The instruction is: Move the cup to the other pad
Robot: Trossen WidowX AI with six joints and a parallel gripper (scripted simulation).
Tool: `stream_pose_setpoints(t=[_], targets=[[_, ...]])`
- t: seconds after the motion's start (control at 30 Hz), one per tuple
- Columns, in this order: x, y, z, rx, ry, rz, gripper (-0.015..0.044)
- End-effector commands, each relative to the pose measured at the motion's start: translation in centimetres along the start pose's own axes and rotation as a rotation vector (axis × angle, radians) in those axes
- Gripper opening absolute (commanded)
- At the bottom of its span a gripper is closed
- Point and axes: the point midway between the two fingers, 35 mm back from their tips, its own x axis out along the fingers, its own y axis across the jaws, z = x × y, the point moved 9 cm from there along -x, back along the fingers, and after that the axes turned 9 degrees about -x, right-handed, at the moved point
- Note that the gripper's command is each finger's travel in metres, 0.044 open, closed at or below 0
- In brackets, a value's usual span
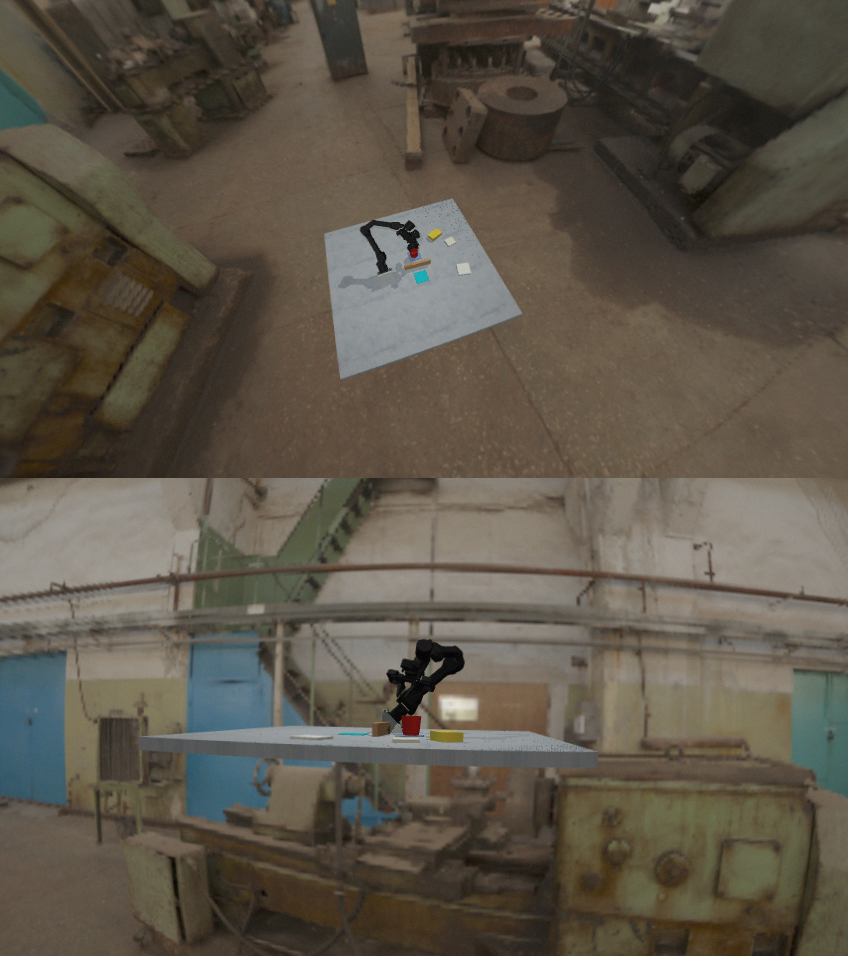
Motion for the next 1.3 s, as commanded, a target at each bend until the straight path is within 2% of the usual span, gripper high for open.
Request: stream_pose_setpoints(t=[0.0,0.67,1.27], targets=[[1.6,-1.9,-1.4,0.739,0.665,0.066,0.0148],[1.8,-2.0,-1.3,0.744,0.669,0.066,0.0148],[4.2,-1.2,-2.6,0.744,0.667,0.064,0.0148]])
